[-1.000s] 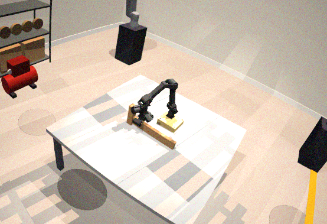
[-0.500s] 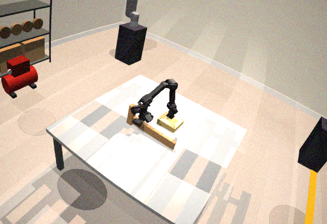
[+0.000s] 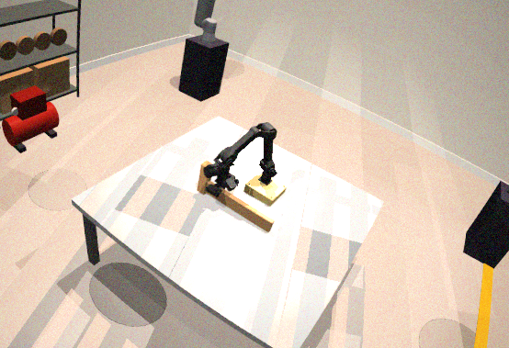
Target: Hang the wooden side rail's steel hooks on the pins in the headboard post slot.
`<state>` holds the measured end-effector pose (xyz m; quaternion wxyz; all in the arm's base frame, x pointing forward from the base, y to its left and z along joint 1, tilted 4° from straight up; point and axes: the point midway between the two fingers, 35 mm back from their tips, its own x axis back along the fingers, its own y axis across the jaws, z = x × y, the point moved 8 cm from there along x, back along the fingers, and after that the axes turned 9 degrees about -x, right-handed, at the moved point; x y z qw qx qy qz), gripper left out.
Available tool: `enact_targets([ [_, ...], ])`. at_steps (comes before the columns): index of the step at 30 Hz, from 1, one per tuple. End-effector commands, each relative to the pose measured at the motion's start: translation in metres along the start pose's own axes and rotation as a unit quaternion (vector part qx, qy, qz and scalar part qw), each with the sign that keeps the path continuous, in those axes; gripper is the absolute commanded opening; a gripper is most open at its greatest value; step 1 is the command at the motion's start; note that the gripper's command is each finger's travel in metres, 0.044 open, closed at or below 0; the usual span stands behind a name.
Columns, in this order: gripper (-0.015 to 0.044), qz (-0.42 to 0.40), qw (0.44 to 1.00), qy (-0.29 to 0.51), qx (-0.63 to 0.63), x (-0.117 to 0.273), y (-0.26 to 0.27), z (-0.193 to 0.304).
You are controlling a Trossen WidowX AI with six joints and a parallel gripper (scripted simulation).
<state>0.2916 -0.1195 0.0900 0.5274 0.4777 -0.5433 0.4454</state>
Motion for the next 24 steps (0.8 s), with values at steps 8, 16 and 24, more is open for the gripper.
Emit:
enact_targets([
  [8,0.0,0.002,1.0,0.003,-0.001,-0.0015,-0.0004,0.0004],
  [16,0.0,0.002,1.0,0.003,-0.001,-0.0027,-0.0004,0.0004],
  [24,0.0131,-0.001,1.0,0.0,0.0,-0.0021,0.0005,-0.0001],
])
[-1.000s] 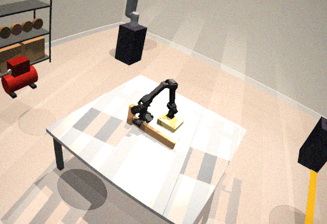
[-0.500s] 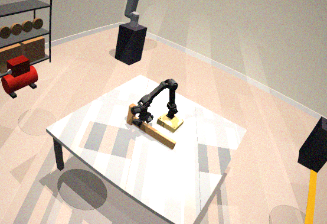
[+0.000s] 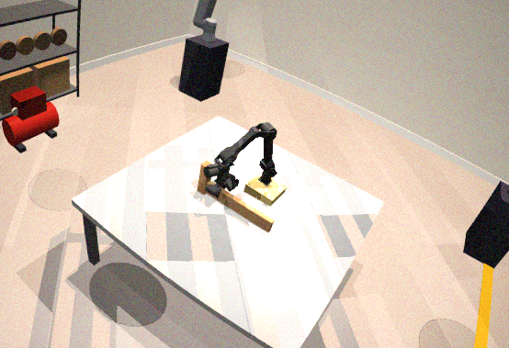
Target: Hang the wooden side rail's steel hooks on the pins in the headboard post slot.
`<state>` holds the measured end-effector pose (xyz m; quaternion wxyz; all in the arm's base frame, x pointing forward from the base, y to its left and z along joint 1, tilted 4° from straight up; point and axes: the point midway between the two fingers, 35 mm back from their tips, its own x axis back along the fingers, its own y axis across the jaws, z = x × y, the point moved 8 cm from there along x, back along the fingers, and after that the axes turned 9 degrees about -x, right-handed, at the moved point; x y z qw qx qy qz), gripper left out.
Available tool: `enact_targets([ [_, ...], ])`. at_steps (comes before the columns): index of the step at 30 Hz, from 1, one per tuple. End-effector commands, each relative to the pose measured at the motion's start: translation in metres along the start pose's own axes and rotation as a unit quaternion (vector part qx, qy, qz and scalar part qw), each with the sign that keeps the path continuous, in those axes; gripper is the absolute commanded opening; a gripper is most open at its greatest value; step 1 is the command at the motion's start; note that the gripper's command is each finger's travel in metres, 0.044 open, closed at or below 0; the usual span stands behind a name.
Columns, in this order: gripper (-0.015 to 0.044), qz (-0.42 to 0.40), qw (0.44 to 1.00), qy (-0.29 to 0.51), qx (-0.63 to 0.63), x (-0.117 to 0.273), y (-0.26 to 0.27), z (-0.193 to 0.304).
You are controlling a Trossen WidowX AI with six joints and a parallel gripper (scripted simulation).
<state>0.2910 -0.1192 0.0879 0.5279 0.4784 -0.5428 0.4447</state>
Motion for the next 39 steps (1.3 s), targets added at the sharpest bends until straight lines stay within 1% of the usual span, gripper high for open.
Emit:
enact_targets([
  [1,0.0157,0.0,1.0,0.0,0.0,0.0,0.0,0.0],
  [8,0.0341,0.0,1.0,0.0,0.0,0.002,0.0,0.0],
  [12,0.044,0.002,1.0,0.002,-0.001,0.025,0.0,0.0],
  [15,0.044,0.003,1.0,0.003,-0.001,0.04,0.001,-0.001],
  [20,0.044,0.003,1.0,0.003,-0.001,0.04,0.001,-0.002],
  [26,0.044,0.003,1.0,0.002,-0.001,0.04,0.005,-0.03],
  [39,0.044,0.007,1.0,0.003,0.004,0.042,0.003,-0.029],
])
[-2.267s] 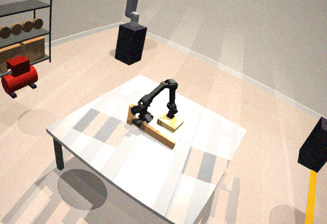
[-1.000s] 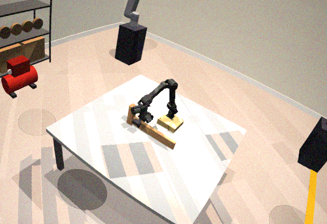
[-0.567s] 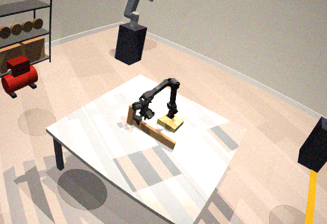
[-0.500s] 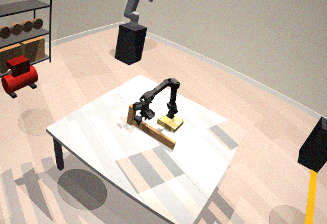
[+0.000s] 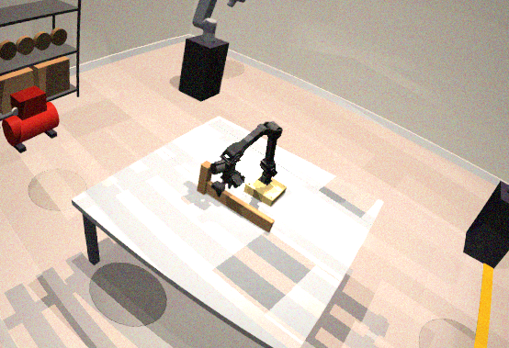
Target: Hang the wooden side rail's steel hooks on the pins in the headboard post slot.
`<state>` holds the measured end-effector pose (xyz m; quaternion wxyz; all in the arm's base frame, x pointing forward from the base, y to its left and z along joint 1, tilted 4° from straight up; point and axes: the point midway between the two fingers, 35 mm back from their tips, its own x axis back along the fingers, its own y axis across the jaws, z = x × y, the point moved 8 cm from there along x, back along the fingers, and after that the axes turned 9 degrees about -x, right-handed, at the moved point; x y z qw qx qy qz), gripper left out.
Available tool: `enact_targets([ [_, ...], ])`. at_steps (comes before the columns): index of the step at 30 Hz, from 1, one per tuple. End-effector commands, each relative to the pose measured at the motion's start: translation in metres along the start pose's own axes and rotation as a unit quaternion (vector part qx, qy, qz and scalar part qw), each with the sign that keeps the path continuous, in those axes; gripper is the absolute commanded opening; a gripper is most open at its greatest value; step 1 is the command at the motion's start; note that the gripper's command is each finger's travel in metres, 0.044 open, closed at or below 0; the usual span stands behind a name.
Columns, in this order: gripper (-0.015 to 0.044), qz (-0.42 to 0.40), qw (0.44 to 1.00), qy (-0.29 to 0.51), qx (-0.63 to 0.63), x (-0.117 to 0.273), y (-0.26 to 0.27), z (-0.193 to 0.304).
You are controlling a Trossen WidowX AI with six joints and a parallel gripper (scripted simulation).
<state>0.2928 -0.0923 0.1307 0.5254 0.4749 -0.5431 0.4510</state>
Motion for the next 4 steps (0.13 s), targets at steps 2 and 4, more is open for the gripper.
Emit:
enact_targets([
  [2,0.044,0.0,1.0,0.0,0.001,0.0001,-0.0003,-0.0001],
  [4,0.044,0.0,1.0,0.0,0.001,0.0001,-0.0003,-0.0001],
])
